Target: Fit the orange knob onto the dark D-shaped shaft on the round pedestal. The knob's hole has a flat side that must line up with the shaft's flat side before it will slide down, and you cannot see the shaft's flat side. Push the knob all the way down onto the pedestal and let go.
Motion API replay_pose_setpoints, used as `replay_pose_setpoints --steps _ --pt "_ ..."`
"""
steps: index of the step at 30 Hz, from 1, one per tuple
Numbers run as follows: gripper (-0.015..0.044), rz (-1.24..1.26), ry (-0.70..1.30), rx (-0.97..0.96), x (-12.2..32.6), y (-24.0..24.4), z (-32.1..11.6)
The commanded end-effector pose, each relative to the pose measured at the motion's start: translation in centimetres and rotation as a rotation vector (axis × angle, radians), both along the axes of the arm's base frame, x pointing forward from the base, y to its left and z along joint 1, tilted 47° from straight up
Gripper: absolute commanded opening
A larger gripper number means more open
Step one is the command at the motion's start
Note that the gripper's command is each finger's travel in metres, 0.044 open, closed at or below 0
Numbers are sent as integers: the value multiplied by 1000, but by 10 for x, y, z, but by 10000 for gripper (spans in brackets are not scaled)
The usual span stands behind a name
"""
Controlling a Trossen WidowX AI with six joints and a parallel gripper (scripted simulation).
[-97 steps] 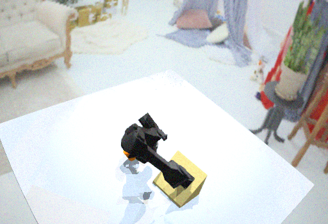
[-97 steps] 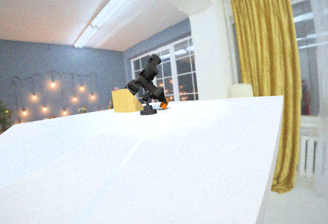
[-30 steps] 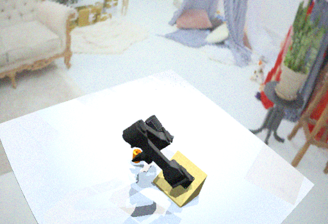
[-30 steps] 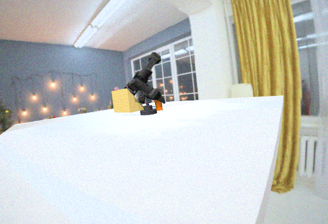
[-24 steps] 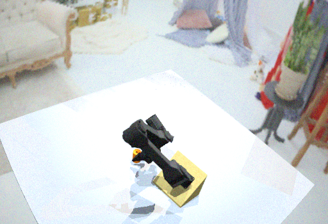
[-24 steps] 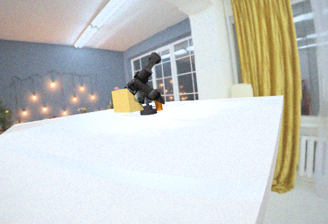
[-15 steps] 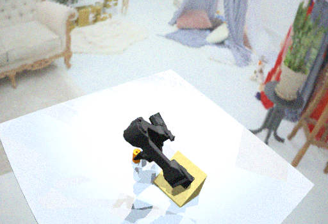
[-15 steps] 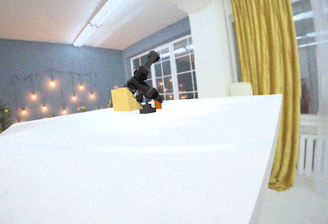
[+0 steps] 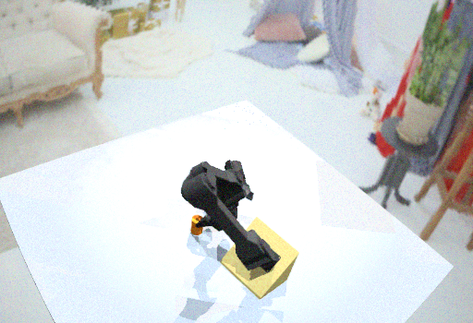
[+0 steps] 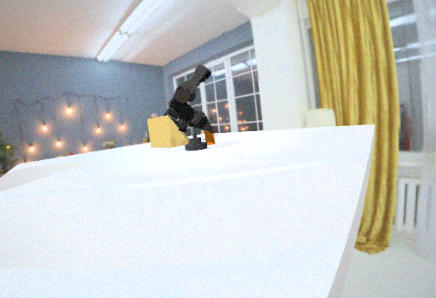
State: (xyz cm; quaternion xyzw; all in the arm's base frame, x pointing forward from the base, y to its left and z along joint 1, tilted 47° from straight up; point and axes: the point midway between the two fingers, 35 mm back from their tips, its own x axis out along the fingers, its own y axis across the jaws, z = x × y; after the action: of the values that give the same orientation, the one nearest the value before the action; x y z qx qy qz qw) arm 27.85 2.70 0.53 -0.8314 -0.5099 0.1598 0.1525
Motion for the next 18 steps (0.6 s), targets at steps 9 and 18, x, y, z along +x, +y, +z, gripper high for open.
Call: replay_pose_setpoints --steps 9,18 --pt "440 21 -15 19 -4 -28 50" --pt "440 17 45 77 -5 -31 68"
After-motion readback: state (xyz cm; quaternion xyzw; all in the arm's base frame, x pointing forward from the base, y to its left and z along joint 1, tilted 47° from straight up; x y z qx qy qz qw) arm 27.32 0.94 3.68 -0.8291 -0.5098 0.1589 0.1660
